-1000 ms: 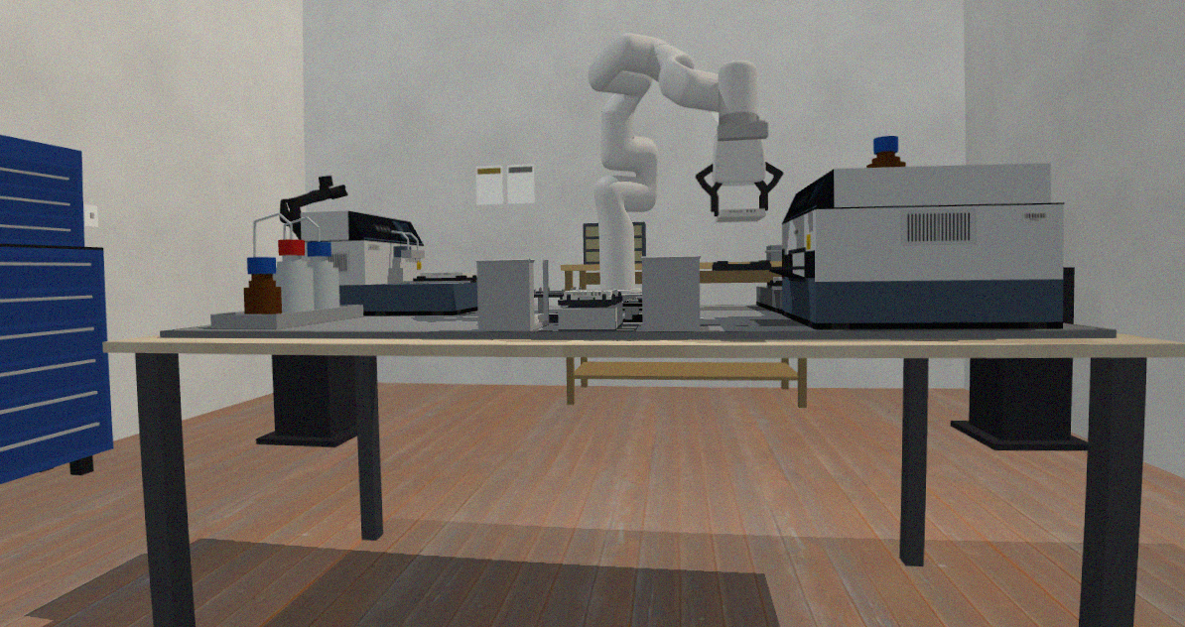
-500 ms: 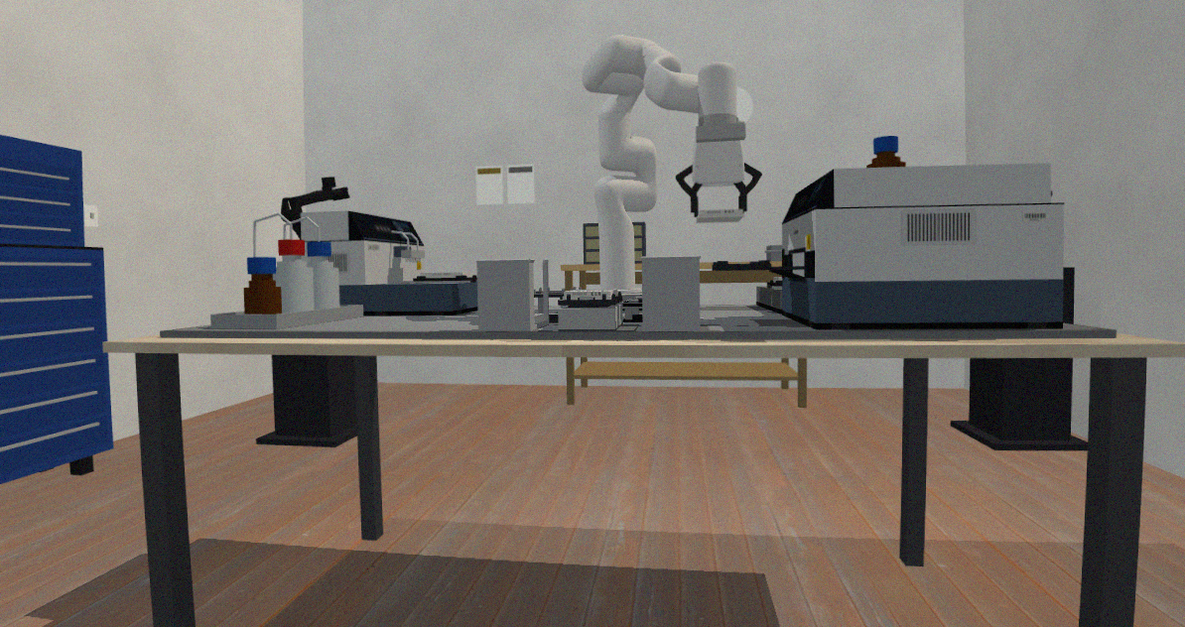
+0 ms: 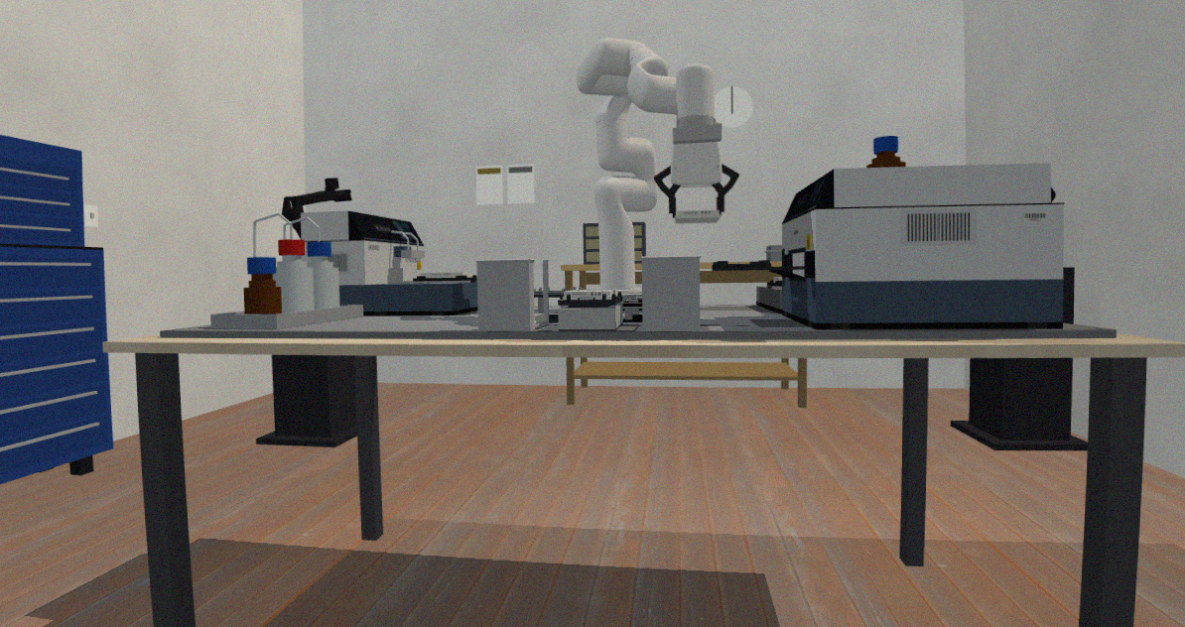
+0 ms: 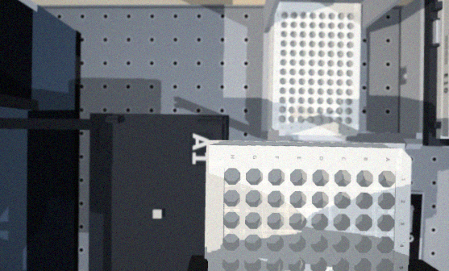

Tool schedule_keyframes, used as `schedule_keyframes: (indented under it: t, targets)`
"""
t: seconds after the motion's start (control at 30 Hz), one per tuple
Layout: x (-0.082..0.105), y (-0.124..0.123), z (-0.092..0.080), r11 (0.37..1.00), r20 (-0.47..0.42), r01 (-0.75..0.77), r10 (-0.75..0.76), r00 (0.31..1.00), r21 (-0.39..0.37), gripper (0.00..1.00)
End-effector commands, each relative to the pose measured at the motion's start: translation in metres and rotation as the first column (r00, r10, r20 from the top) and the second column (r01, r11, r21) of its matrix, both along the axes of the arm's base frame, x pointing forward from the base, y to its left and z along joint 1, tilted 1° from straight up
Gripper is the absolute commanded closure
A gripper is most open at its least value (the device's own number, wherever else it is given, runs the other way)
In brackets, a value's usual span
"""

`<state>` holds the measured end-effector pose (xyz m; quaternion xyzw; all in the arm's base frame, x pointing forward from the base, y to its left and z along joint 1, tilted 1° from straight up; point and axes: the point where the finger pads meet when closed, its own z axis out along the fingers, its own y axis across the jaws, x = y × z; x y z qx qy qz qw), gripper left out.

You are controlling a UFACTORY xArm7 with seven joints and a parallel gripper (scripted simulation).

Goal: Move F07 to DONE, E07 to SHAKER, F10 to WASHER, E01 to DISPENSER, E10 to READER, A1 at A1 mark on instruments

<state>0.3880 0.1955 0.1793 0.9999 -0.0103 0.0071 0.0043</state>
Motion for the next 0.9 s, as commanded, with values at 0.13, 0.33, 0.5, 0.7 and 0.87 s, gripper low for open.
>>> schedule_keyframes:
  t: [0.13, 0.33, 0.5, 0.7, 0.87]
  targets:
    - [-0.001, -0.022, 0.002, 1.0, 0.006, 0.002, -0.002, 1.0, 0.003, 1.0]
    - [-0.003, -0.042, 0.002, 1.0, 0.006, 0.004, -0.004, 1.0, 0.003, 1.0]
    - [-0.005, -0.052, 0.002, 1.0, 0.006, 0.004, -0.004, 1.0, 0.003, 1.0]
    - [-0.007, -0.072, 0.003, 1.0, 0.006, 0.004, -0.004, 1.0, 0.003, 1.0]
    - [-0.009, -0.089, 0.003, 1.0, 0.006, 0.006, -0.006, 1.0, 0.002, 1.0]
